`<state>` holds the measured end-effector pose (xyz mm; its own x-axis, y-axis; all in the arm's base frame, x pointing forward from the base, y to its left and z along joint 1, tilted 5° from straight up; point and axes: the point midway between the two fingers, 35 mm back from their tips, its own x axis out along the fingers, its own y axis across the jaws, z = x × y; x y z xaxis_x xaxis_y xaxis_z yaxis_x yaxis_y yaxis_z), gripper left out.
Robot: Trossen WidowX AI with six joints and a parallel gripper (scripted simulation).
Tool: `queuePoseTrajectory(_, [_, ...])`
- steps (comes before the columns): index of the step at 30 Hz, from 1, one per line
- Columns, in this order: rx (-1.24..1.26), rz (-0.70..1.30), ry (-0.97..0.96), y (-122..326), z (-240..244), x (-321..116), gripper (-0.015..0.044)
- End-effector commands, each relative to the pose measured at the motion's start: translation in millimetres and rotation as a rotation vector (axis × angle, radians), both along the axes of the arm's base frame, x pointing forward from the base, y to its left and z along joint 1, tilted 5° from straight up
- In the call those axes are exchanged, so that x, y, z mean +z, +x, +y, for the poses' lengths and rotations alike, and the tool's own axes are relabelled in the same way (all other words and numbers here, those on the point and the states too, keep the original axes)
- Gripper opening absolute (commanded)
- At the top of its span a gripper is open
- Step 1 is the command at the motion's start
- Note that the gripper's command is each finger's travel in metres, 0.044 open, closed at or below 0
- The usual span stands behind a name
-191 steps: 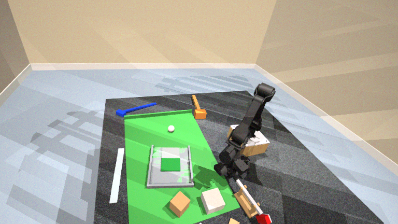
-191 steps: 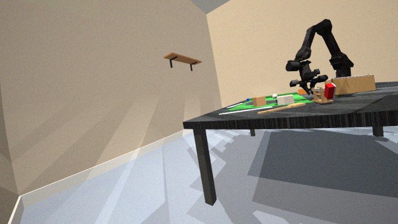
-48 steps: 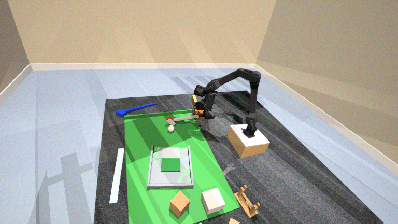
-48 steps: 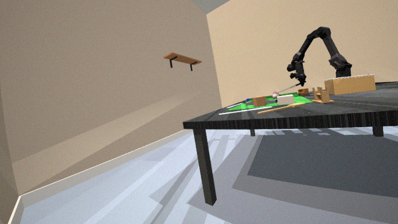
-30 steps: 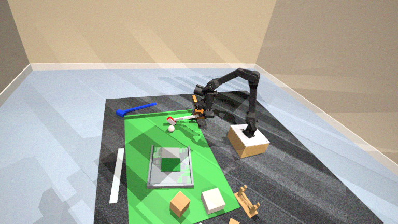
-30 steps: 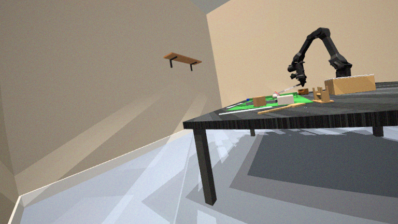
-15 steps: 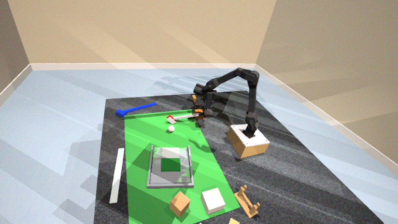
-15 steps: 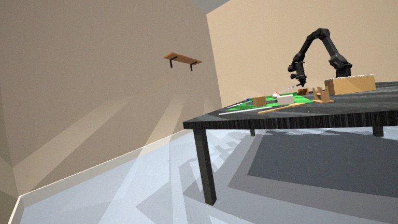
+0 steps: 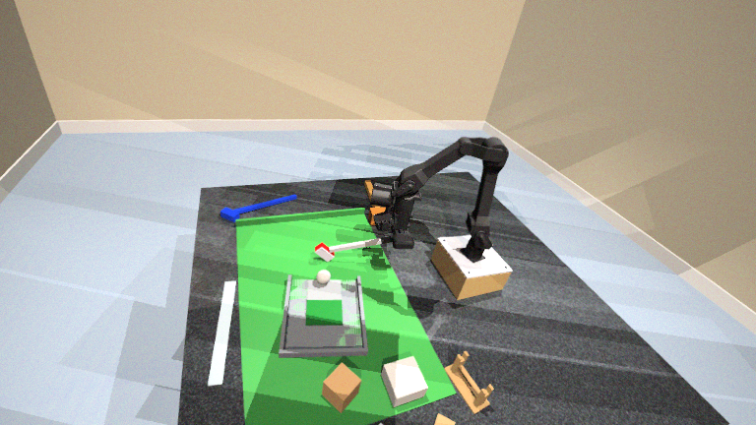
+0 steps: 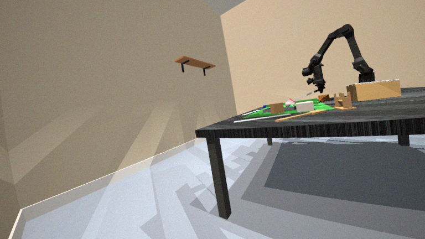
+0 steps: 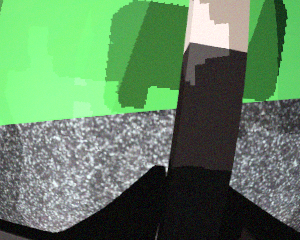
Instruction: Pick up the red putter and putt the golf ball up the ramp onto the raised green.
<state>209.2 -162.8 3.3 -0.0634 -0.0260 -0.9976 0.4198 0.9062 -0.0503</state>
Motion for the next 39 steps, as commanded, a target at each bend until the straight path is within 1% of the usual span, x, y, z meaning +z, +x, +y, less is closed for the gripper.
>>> queuePoseTrajectory(1, [-0.008,-0.005,-0.003,2.2,3.8,9.0,0.0000])
queuePoseTrajectory(10, [-0.008,-0.006,-0.003,4.8,5.5,58.5,0.0000])
queuePoseTrajectory(13, [-0.008,-0.006,-0.003,4.8,5.6,59.5,0.0000])
queuePoseTrajectory(14, [-0.004,-0.002,-0.003,3.9,5.1,50.5,0.0000])
queuePoseTrajectory(39, [-0.004,-0.002,-0.003,3.9,5.1,50.5,0.0000])
